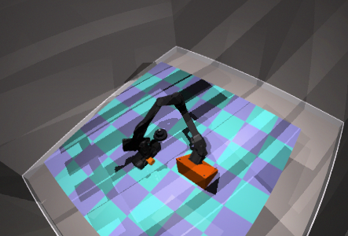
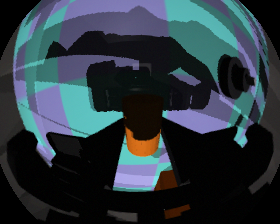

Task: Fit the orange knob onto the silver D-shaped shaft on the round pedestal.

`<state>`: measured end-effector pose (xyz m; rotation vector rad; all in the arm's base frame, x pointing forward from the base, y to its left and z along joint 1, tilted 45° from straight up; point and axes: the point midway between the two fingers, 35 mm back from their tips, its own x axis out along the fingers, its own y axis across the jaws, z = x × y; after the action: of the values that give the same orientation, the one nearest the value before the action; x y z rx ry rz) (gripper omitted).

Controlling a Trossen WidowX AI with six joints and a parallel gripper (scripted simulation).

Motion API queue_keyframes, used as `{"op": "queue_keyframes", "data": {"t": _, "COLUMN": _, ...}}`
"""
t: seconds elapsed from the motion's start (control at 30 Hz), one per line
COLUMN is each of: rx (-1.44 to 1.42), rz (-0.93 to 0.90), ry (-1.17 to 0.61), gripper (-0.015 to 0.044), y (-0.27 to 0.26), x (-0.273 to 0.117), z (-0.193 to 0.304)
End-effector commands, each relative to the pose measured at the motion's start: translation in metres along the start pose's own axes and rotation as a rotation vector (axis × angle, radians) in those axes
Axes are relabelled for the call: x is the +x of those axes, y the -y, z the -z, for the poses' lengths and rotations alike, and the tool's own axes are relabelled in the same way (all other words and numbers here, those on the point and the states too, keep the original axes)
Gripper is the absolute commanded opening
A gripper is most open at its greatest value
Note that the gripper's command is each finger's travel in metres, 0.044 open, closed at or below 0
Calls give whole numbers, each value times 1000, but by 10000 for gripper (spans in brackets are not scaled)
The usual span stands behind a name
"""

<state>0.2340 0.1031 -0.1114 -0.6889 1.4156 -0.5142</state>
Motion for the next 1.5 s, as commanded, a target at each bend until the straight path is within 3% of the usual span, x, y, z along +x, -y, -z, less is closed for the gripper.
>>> {"op": "queue_keyframes", "data": {"t": 0.0, "rx": -111, "rz": -3, "ry": -2, "gripper": 181, "y": 0, "x": 0, "z": 0}}
{"op": "queue_keyframes", "data": {"t": 0.23, "rx": -134, "rz": -3, "ry": -2, "gripper": 181, "y": 0, "x": 0, "z": 0}}
{"op": "queue_keyframes", "data": {"t": 0.7, "rx": -611, "rz": -3, "ry": -1, "gripper": 181, "y": 0, "x": 0, "z": 0}}
{"op": "queue_keyframes", "data": {"t": 1.0, "rx": -657, "rz": -4, "ry": -1, "gripper": 181, "y": 0, "x": 0, "z": 0}}
{"op": "queue_keyframes", "data": {"t": 1.47, "rx": -1135, "rz": -4, "ry": 0, "gripper": 181, "y": 0, "x": 0, "z": 0}}
